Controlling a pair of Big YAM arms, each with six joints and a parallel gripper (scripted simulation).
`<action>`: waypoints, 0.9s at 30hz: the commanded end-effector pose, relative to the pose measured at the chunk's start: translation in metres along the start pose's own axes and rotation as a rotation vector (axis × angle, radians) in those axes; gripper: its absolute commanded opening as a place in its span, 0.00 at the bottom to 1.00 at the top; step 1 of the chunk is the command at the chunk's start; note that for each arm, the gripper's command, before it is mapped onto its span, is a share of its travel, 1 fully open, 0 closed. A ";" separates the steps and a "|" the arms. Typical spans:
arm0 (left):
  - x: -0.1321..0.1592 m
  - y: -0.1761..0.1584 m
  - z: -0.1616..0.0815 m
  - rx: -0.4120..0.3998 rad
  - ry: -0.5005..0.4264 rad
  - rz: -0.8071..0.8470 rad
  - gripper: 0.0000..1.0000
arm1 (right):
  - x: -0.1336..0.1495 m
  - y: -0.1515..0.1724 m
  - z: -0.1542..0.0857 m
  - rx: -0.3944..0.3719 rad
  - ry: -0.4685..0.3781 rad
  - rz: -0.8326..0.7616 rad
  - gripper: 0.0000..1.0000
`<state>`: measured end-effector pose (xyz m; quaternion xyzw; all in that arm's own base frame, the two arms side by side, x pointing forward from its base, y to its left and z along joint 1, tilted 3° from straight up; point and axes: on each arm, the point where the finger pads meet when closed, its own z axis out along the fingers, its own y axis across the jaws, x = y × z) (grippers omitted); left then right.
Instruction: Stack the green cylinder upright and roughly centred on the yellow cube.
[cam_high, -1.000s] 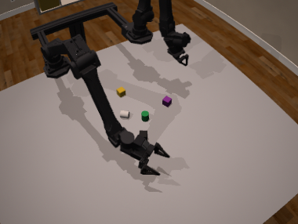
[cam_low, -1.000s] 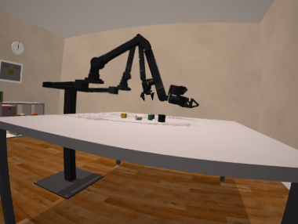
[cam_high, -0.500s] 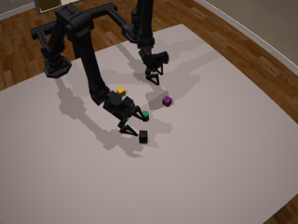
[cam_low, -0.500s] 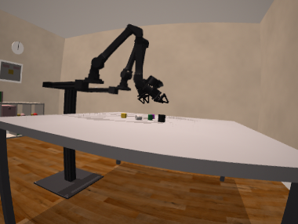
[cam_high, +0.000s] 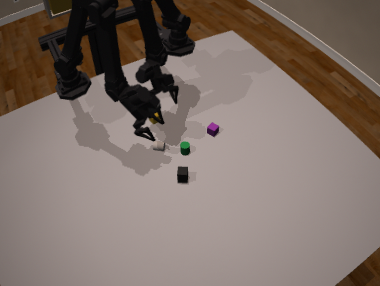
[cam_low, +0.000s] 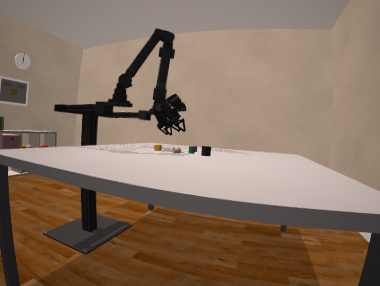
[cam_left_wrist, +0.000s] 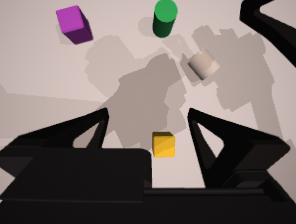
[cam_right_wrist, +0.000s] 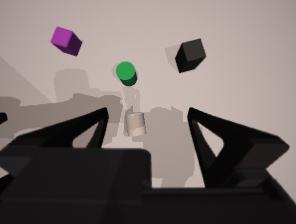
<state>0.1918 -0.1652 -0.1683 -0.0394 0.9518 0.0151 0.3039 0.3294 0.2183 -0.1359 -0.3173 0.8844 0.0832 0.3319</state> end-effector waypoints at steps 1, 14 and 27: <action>0.022 -0.015 -0.008 0.056 -0.019 0.102 1.00 | 0.003 0.017 -0.011 -0.011 0.032 0.026 1.00; 0.065 -0.032 -0.025 0.164 -0.047 0.301 1.00 | 0.015 0.029 -0.013 -0.010 0.072 -0.010 1.00; 0.059 -0.041 -0.026 0.171 -0.052 0.303 1.00 | 0.013 0.026 -0.012 -0.006 0.062 -0.003 1.00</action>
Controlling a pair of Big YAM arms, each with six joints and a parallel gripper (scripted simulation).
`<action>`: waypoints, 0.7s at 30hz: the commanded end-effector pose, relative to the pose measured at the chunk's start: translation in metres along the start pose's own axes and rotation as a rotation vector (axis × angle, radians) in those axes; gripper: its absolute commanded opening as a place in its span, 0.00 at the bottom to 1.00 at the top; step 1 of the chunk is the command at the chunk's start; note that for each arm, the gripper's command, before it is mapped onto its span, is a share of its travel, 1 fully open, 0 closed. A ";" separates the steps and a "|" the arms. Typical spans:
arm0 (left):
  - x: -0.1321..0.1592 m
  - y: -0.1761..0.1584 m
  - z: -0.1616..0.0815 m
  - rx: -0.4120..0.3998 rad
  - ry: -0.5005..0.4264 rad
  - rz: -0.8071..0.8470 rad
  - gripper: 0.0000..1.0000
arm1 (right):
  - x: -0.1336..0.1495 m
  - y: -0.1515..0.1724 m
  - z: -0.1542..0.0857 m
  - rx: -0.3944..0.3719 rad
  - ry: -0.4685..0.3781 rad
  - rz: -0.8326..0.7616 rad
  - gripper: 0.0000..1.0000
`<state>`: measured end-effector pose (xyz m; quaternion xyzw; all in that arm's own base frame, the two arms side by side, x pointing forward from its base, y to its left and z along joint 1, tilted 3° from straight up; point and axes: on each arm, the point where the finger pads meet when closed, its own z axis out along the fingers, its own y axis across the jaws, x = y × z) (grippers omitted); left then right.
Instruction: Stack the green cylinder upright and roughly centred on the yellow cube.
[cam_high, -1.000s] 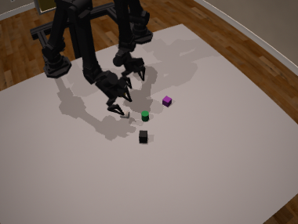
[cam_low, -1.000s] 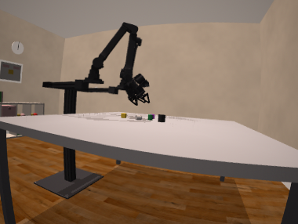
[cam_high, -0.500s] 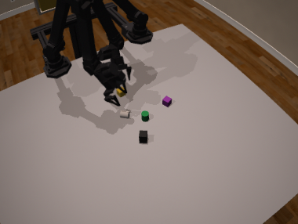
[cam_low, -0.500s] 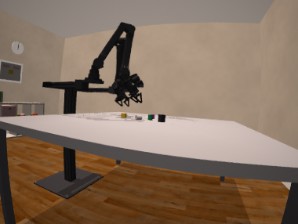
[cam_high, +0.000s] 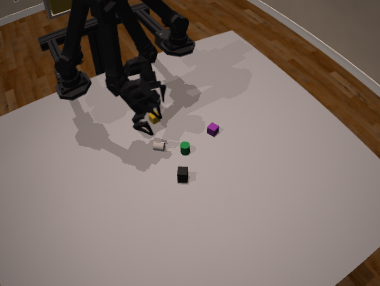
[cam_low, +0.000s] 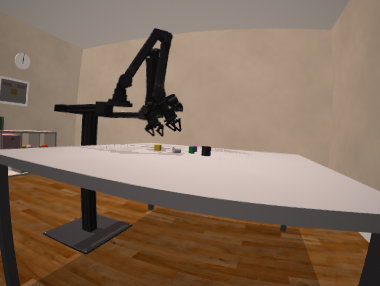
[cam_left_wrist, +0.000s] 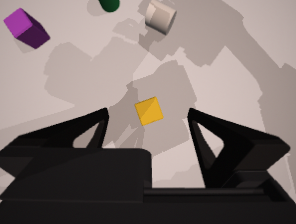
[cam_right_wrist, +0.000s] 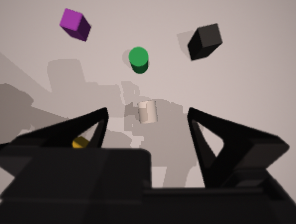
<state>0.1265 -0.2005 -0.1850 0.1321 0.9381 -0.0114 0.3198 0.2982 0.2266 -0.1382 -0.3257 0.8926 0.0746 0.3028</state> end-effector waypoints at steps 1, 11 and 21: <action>-0.008 -0.011 0.003 0.010 -0.003 0.019 1.00 | -0.002 0.000 0.000 0.001 -0.002 0.007 1.00; 0.000 -0.043 -0.015 0.066 0.219 0.220 1.00 | -0.002 0.000 0.000 0.001 -0.002 0.007 1.00; 0.037 0.010 -0.056 0.056 0.677 0.431 1.00 | -0.002 0.000 0.000 0.001 -0.002 0.007 1.00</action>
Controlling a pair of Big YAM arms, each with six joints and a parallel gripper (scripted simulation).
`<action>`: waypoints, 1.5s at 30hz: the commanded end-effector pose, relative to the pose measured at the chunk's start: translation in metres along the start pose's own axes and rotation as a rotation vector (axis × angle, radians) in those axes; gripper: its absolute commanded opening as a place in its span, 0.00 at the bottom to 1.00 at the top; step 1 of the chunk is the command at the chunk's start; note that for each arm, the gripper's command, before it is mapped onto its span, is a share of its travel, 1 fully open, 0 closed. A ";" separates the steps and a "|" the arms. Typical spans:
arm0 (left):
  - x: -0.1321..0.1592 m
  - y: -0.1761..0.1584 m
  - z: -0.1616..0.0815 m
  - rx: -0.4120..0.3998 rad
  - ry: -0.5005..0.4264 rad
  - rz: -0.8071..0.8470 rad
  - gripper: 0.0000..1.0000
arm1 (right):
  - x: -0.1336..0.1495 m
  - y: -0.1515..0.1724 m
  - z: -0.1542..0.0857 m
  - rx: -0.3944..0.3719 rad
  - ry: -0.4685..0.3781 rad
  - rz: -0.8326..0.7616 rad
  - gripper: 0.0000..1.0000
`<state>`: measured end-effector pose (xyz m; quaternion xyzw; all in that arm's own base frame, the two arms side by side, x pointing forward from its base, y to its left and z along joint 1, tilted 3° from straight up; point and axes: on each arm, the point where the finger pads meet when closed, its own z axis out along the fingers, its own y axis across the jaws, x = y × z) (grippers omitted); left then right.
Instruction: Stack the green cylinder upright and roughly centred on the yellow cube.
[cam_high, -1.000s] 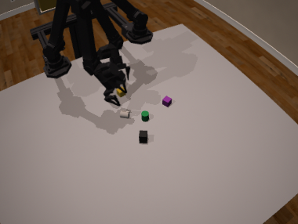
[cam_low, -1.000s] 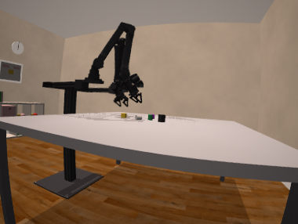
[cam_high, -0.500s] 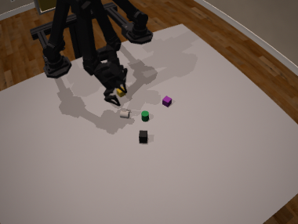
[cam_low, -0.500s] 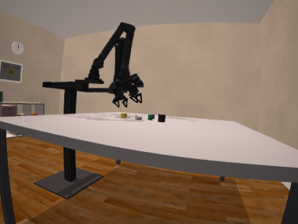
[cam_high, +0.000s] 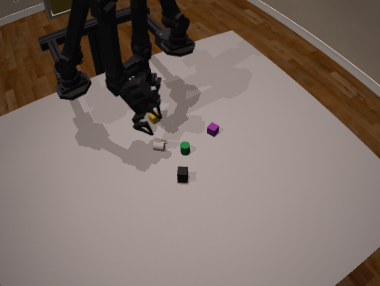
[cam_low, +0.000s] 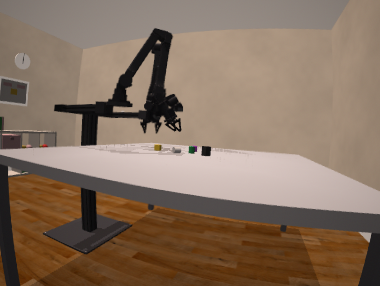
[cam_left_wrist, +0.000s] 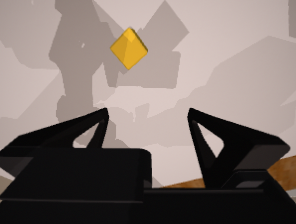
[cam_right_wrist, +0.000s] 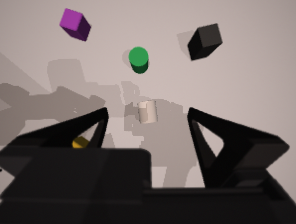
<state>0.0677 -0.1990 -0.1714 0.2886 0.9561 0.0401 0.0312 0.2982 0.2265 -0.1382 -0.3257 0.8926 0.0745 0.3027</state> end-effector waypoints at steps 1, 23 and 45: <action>0.017 0.021 -0.009 -0.011 0.144 0.114 1.00 | -0.002 0.000 0.000 0.001 -0.002 0.007 1.00; -0.043 0.101 0.015 0.396 0.231 -0.481 1.00 | -0.002 0.000 0.000 0.001 -0.002 0.007 1.00; -0.151 0.301 0.049 -0.021 -0.529 -0.530 1.00 | -0.002 0.000 0.000 0.001 -0.002 0.007 1.00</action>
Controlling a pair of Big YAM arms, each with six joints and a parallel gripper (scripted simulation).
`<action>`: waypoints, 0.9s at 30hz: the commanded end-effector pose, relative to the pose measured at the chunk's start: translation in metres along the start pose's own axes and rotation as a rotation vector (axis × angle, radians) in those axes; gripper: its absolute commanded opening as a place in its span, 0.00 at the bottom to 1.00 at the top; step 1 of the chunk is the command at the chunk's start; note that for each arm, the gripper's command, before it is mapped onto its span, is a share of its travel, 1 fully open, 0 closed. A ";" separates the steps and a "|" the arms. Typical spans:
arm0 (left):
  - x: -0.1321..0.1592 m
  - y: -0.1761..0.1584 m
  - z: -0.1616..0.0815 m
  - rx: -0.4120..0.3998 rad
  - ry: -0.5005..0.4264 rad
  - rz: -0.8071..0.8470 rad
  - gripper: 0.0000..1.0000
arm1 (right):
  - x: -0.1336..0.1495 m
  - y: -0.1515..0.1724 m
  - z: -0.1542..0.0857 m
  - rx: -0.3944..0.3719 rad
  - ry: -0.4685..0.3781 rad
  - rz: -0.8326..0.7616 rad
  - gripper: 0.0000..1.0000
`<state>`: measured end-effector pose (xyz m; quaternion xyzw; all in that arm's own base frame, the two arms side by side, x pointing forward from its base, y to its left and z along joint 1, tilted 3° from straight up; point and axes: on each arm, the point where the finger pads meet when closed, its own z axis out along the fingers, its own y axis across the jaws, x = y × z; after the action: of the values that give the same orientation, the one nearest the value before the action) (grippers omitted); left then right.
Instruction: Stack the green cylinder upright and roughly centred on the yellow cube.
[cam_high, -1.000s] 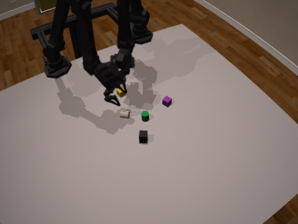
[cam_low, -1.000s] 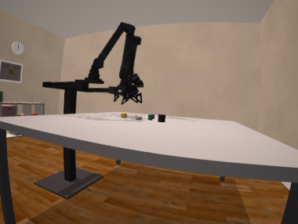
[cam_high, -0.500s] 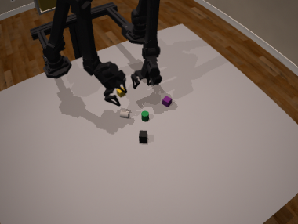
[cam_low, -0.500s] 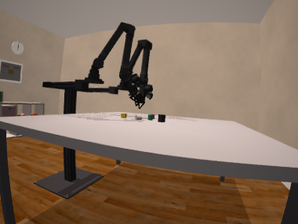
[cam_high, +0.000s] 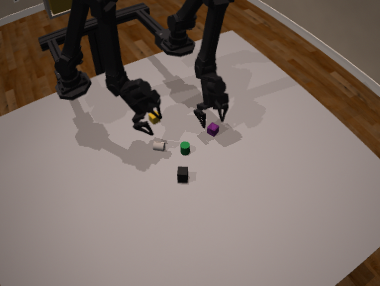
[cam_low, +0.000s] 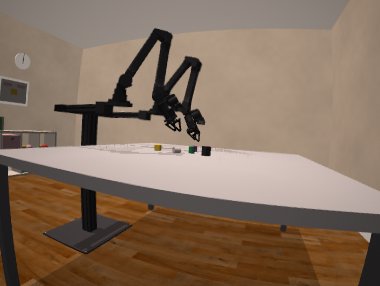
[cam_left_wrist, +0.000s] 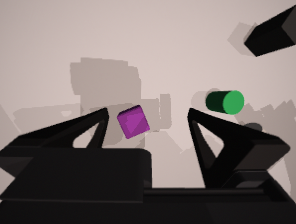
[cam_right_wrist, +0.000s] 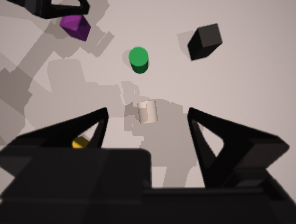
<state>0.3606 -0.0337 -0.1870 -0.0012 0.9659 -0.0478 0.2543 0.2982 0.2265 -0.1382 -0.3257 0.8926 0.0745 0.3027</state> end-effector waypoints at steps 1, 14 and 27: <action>-0.004 0.007 -0.001 -0.017 -0.090 0.079 1.00 | -0.002 0.000 0.000 0.001 -0.002 0.007 1.00; 0.001 0.008 -0.029 -0.074 -0.168 0.134 1.00 | -0.002 0.000 0.000 0.001 -0.002 0.007 1.00; 0.008 0.010 -0.035 -0.083 -0.155 0.132 1.00 | -0.002 0.000 0.000 0.001 -0.002 0.007 1.00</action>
<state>0.3322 -0.0178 -0.1729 0.0385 0.9485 0.0076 0.3143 0.2982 0.2265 -0.1382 -0.3257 0.8926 0.0745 0.3027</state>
